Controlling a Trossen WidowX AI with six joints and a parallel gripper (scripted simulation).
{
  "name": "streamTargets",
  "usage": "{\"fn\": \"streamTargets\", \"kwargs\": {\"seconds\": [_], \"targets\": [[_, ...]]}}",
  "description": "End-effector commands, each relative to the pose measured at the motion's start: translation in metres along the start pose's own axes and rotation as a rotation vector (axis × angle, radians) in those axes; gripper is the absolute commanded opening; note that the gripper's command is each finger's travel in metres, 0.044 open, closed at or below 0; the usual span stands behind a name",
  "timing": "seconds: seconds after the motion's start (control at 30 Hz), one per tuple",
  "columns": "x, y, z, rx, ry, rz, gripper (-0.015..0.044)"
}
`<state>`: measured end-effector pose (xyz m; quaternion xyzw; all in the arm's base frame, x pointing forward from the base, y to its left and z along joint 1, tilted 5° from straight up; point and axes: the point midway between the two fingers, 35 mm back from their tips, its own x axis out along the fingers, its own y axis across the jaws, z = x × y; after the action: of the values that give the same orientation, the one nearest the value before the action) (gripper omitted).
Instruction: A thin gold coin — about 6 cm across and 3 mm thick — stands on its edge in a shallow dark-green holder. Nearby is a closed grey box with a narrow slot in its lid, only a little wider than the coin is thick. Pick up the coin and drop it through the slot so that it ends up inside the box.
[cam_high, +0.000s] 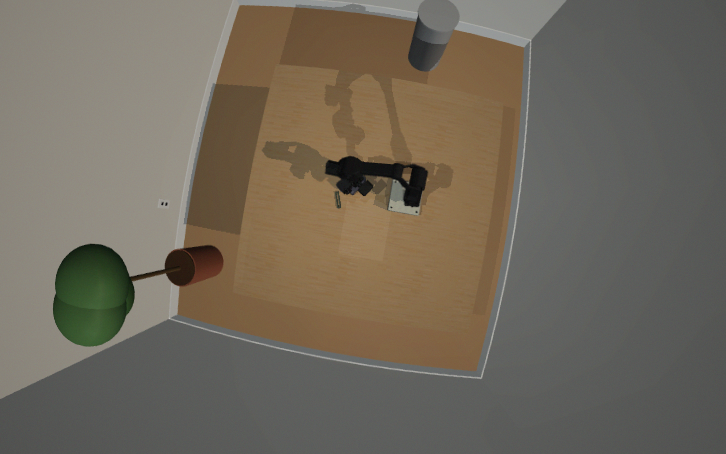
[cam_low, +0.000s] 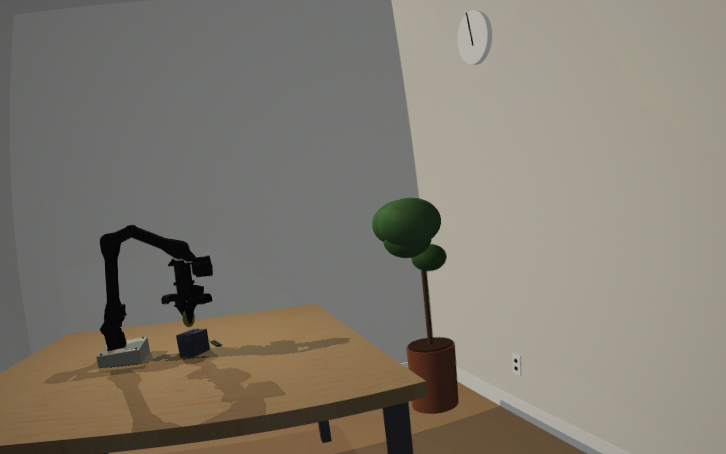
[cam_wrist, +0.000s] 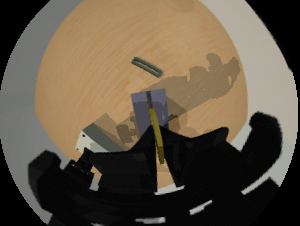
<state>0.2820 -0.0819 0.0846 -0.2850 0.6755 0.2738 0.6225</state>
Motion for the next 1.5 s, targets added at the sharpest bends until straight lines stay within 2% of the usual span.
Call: {"fn": "streamTargets", "kwargs": {"seconds": [0.0,1.47], "targets": [[-0.003,0.000,0.000,-0.006,-0.002,-0.008,0.0000],[0.013,-0.001,0.001,-0.004,-0.001,-0.001,0.0000]]}}
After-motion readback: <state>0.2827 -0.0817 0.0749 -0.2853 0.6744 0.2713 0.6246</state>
